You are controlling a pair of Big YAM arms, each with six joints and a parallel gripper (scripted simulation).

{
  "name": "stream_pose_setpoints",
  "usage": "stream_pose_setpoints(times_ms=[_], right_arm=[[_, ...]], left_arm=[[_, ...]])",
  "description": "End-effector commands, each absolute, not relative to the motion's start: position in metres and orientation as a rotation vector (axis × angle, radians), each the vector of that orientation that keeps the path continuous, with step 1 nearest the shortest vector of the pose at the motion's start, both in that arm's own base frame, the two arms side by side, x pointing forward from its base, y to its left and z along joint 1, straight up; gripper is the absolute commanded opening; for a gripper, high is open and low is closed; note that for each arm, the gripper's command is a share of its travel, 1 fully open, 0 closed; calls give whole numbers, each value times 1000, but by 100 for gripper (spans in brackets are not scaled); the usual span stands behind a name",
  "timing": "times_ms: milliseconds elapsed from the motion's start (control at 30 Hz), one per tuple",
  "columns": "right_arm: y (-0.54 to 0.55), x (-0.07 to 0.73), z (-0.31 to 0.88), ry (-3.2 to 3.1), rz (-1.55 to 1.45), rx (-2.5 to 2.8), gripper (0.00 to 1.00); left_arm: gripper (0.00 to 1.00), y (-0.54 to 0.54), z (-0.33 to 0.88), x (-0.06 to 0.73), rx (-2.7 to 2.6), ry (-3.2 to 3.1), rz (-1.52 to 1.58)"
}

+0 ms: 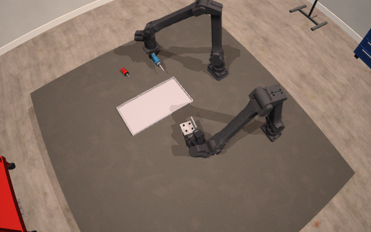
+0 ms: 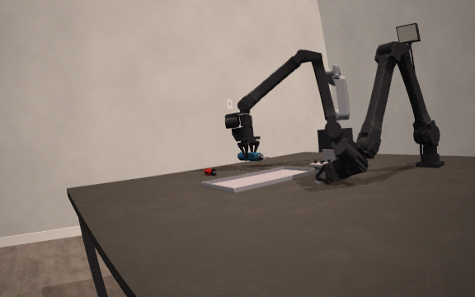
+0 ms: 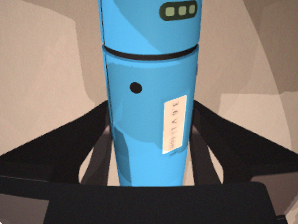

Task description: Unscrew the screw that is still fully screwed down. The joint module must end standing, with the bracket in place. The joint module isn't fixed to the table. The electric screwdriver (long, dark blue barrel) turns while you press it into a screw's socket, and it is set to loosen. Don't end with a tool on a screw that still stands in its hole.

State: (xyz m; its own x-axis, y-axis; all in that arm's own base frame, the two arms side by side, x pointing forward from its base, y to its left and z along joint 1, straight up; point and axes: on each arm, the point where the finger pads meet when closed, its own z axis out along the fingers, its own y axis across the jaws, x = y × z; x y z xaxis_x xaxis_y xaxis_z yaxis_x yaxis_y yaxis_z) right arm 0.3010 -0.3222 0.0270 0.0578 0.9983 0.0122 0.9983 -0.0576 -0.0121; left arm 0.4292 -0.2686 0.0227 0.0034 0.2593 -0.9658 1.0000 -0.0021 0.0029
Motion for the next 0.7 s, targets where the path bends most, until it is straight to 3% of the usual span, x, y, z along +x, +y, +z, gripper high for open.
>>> stream_pose_setpoints(times_ms=[0, 667], right_arm=[[-339, 328, 68, -2204, 1, -2330, 42], [-339, 327, 94, -2205, 1, -2332, 42]], left_arm=[[59, -271, 30, 437, 1404, 1376, -1056], [59, -271, 30, 437, 1404, 1376, -1056]])
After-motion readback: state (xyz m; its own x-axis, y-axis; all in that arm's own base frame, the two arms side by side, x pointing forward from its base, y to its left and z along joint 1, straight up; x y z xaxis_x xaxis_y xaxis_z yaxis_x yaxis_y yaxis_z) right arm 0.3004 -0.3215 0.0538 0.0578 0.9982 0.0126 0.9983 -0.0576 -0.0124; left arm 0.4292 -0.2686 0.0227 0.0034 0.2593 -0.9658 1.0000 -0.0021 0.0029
